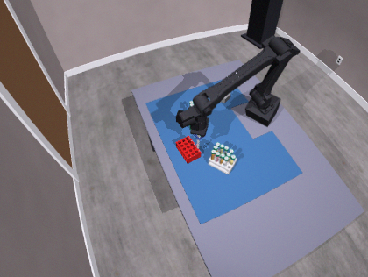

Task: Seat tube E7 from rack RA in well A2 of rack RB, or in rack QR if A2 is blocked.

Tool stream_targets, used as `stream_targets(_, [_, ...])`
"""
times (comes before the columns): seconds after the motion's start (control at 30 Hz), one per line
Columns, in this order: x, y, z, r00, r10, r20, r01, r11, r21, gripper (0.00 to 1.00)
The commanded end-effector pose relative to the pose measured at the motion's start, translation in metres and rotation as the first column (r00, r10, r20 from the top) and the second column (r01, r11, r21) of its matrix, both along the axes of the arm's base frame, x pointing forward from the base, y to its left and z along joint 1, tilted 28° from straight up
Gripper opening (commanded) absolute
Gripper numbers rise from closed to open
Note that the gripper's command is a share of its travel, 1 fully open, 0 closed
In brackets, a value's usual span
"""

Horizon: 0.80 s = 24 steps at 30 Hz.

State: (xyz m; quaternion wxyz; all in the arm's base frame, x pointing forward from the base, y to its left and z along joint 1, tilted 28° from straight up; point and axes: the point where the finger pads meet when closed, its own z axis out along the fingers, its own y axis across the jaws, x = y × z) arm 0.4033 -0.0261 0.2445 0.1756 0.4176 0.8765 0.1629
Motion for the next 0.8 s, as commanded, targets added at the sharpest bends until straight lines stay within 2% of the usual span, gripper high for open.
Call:
stream_targets(0.0, [-0.006,-0.004,0.010,0.999,-0.003,0.049,0.003,1.000,-0.011,0.00])
stream_targets(0.63, [-0.032,-0.001,-0.004,0.999,-0.002,0.047,0.003,1.000,-0.011,0.00])
stream_targets(0.77, [-0.037,-0.008,-0.008,0.999,-0.003,0.047,0.004,1.000,-0.012,0.00])
